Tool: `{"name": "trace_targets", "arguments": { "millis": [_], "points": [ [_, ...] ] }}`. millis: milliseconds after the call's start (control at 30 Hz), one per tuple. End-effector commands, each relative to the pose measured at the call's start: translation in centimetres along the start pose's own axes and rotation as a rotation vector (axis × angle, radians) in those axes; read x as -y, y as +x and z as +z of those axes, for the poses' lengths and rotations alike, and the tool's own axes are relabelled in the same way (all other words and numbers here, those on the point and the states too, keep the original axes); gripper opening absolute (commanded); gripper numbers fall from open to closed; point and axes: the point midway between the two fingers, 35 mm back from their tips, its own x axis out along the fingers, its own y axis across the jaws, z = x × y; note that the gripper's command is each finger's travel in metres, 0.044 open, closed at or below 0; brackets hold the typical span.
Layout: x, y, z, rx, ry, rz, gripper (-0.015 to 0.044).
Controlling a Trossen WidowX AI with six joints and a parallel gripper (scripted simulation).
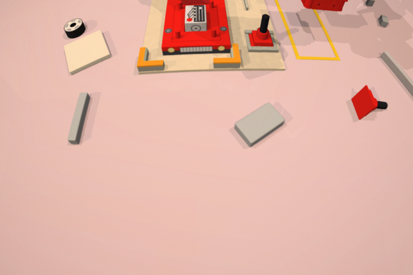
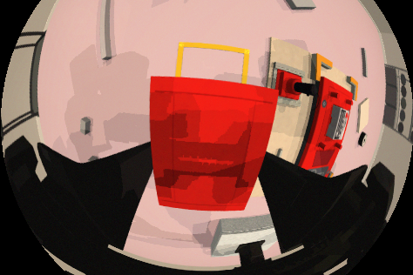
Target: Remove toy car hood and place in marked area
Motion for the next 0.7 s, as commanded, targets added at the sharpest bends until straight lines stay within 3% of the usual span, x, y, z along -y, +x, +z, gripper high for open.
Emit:
{"name": "trace_targets", "arguments": {
  "millis": [0,667],
  "points": [
    [0.0,0.5,0.0,-0.002,0.005,-0.003,0.0000],
    [0.0,2.3,0.0,-0.002,0.005,-0.003,0.0000]
  ]
}}
